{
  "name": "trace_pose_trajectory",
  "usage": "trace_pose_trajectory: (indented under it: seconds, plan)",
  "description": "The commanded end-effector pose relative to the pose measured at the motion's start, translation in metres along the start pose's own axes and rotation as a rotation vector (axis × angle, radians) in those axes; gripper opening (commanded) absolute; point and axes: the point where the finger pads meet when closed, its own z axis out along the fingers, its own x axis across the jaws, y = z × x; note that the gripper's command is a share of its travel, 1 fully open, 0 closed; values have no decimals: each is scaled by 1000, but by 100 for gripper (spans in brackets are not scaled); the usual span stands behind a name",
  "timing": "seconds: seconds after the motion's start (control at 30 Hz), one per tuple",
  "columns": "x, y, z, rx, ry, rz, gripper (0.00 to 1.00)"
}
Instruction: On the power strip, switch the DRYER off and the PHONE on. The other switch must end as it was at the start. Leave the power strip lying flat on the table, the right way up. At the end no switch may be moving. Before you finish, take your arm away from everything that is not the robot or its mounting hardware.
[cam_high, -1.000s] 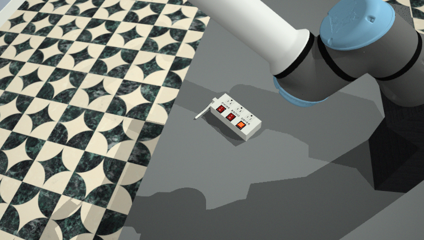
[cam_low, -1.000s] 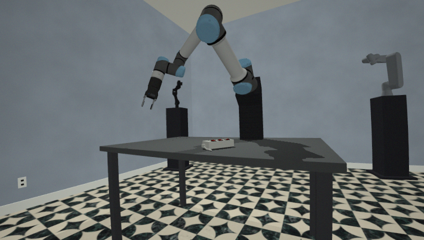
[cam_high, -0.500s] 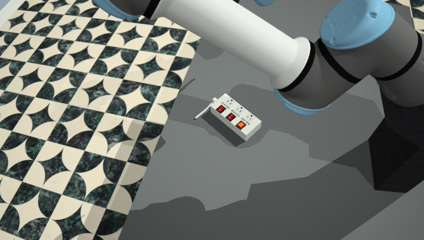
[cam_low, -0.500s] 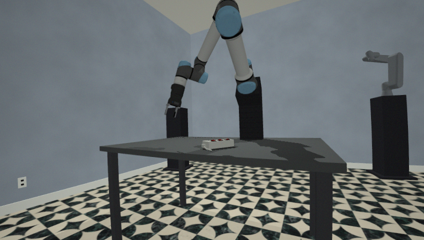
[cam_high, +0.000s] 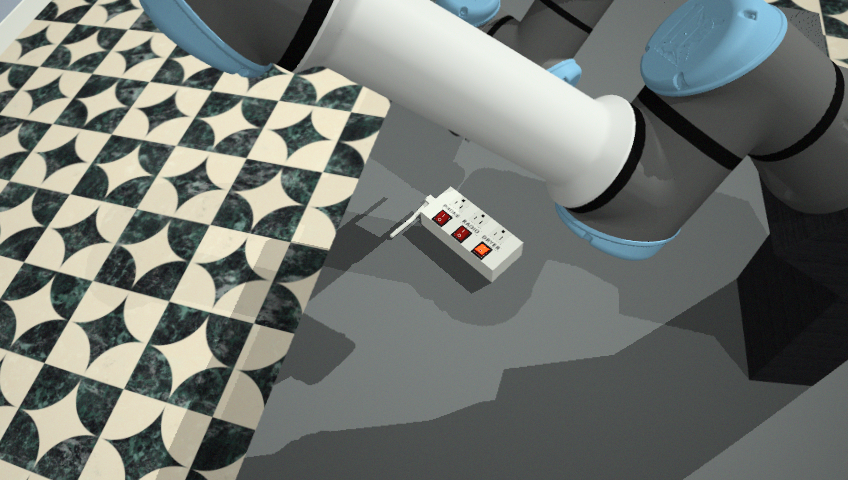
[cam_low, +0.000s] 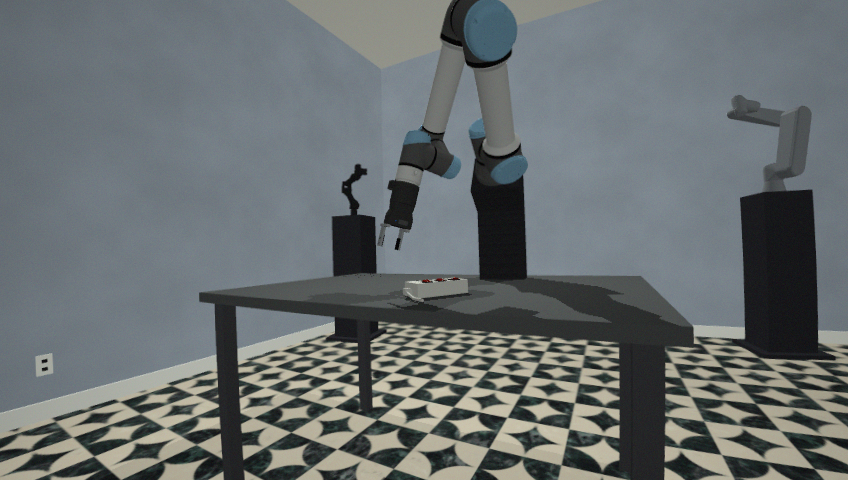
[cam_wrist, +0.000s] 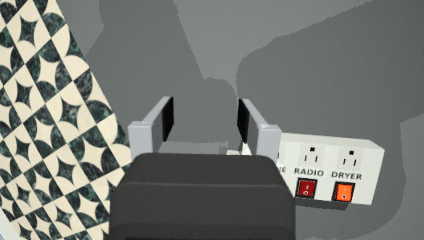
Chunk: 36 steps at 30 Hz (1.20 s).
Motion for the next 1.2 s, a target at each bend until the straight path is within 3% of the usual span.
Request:
trace_pose_trajectory:
  seconds: [0.0, 0.07, 0.57, 1.17]
  plan:
    - [24, 21, 5, 25, -2, 1, 100]
    - [24, 21, 5, 25, -2, 1, 100]
    - [82, 72, 13, 58, 19, 2, 100]
    - [111, 97, 18, 75, 32, 2, 100]
